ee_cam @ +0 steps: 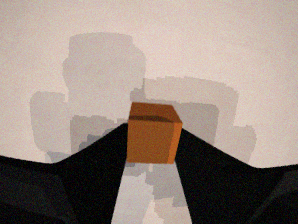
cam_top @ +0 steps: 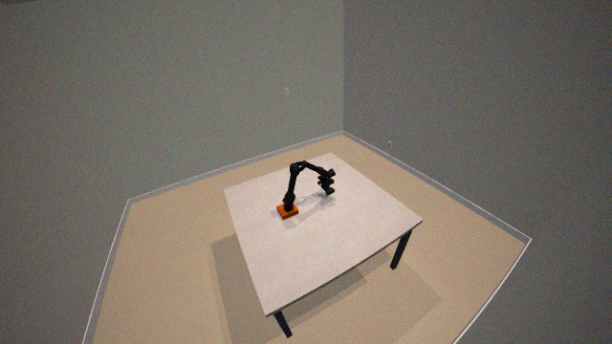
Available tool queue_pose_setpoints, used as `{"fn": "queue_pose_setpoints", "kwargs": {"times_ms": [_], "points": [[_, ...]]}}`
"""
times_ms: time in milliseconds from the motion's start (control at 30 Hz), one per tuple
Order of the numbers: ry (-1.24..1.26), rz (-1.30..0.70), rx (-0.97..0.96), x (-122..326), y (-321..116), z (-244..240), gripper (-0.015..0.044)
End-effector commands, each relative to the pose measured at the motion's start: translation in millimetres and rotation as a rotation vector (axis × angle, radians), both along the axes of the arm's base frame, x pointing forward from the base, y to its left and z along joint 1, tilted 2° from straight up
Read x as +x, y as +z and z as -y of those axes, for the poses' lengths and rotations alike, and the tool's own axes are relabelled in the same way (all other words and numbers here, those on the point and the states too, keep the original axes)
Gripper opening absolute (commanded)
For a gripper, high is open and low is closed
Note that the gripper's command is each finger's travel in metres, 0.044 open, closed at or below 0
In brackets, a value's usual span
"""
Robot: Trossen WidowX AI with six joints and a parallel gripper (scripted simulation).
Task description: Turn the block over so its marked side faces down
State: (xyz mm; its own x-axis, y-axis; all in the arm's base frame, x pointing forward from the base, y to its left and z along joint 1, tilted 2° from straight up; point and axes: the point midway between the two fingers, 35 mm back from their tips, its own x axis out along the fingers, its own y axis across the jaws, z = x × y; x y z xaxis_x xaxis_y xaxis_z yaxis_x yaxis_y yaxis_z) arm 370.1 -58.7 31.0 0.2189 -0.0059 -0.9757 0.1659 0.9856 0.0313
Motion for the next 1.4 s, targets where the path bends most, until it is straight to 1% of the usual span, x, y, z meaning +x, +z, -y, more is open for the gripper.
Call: {"fn": "queue_pose_setpoints", "kwargs": {"times_ms": [0, 533, 733, 1033, 1367], "points": [[-0.007, 0.072, -0.010, 0, 0, 0, 0.0000], [-0.016, 0.309, -0.049, -7, 0, -2, 0.0000], [-0.016, 0.322, -0.051, -7, 0, -2, 0.0000], [-0.019, 0.443, -0.074, 3, -18, 0, 0.0000], [0.005, 0.590, -0.124, 6, -28, 0, 0.0000]]}}
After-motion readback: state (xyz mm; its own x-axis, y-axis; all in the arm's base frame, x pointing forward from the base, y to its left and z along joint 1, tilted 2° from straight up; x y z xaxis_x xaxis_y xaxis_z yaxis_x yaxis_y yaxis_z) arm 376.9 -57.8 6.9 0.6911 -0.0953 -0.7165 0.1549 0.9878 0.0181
